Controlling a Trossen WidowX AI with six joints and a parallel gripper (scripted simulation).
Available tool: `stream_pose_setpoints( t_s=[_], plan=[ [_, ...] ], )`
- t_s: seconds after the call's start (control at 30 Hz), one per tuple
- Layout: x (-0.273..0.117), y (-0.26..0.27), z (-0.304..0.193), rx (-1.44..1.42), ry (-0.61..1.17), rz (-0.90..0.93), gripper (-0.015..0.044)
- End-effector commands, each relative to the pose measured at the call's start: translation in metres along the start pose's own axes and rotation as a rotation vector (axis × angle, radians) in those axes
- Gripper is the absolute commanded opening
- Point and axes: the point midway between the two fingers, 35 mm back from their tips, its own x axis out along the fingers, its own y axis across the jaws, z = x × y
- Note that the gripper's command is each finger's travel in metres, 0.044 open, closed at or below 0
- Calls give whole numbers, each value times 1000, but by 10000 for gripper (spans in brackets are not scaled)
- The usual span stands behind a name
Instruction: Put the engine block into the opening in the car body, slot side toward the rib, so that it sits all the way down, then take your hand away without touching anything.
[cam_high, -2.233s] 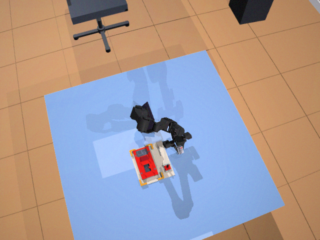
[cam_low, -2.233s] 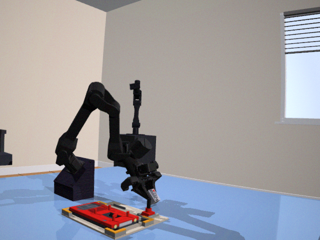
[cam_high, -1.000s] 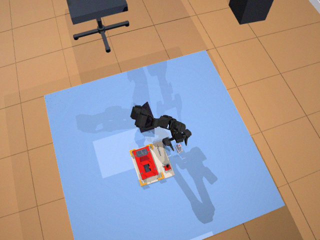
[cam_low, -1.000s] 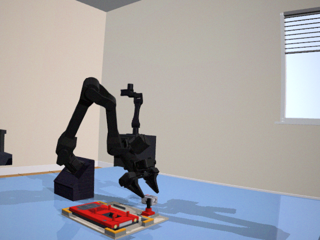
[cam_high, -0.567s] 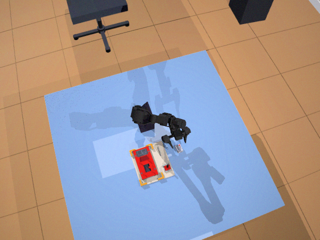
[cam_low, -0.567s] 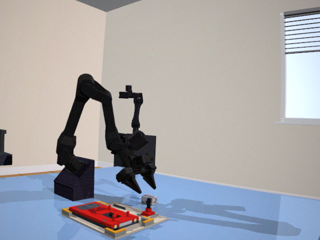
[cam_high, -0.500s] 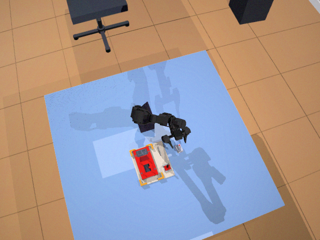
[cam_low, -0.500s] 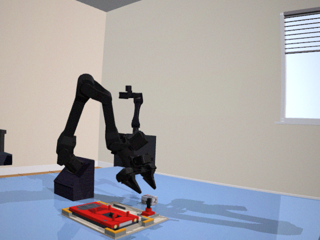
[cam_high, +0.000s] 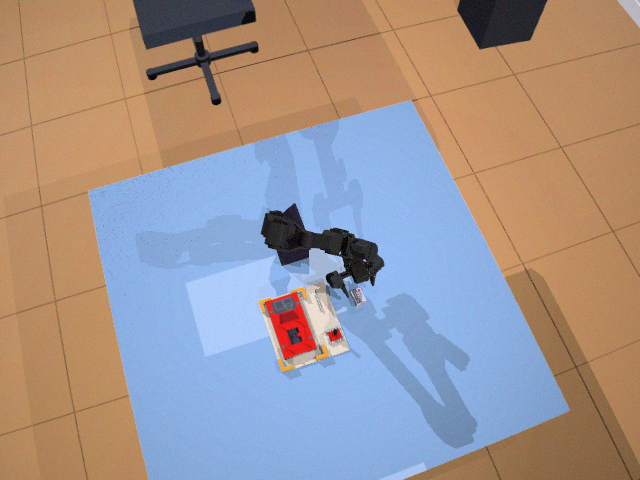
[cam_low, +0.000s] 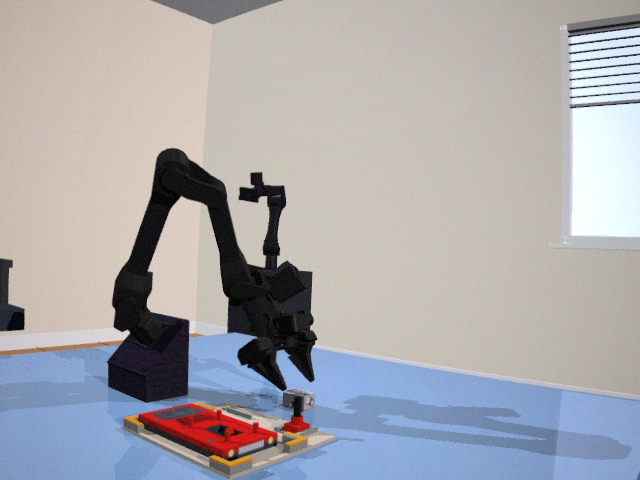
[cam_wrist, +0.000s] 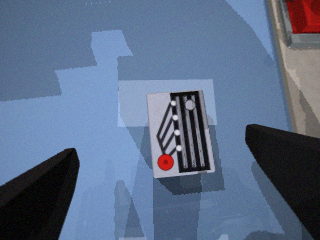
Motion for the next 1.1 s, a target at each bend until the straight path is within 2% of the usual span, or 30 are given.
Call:
stream_pose_setpoints(
  t_s=[0.0,0.27,0.57,0.83,1.07],
  plan=[
    [6,10,7,11,91,18,440],
    [9,13,17,16,333,26,440],
    [-8,-7,33,41,619,-6,440],
    [-10,-10,35,44,641,-11,440],
    [5,-13,33,44,640,-12,440]
  ],
)
